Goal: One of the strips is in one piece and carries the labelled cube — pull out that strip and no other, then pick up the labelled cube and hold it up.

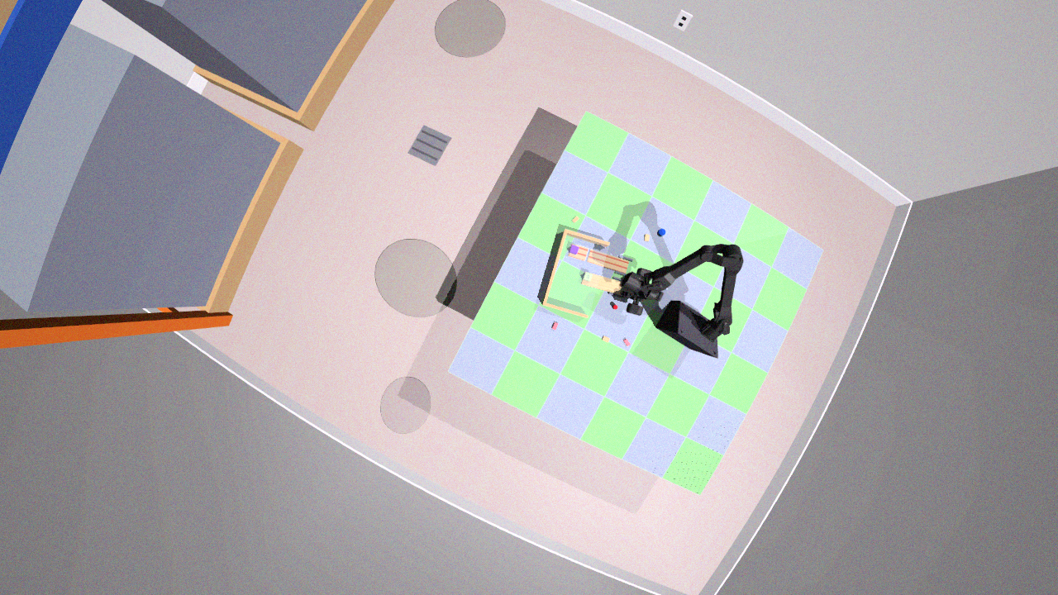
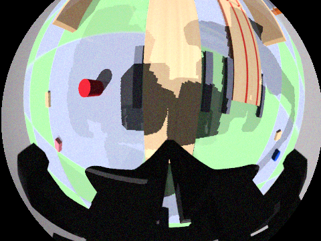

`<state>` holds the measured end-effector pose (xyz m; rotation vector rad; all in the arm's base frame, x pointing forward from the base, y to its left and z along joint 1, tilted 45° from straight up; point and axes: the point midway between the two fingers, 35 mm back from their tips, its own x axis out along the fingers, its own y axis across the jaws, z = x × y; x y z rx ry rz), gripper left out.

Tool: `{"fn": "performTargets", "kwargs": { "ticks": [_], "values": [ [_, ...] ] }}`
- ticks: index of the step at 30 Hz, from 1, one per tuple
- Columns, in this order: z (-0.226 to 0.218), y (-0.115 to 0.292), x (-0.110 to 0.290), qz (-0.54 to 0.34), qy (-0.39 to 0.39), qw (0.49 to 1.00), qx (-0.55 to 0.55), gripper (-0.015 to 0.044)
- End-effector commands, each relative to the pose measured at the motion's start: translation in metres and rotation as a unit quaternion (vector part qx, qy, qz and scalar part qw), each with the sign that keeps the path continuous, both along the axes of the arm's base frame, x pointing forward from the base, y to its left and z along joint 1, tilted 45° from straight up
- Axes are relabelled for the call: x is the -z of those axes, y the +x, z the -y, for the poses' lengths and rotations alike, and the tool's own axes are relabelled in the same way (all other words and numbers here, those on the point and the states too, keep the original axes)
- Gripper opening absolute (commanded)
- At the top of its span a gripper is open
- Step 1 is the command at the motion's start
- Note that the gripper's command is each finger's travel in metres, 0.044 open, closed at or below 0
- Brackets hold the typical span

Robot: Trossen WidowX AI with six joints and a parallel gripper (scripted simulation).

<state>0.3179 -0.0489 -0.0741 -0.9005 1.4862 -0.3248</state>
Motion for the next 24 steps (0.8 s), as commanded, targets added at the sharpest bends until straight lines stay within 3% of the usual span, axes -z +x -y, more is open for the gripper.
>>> {"fn": "performTargets", "kwargs": {
  "ticks": [1,24],
  "values": [
    [0.007,-0.012,0.002,-0.012,-0.005,1.0,0.005,0.0],
    [0.017,-0.045,-0.004,-0.013,-0.005,1.0,0.005,0.0]
  ]
}}
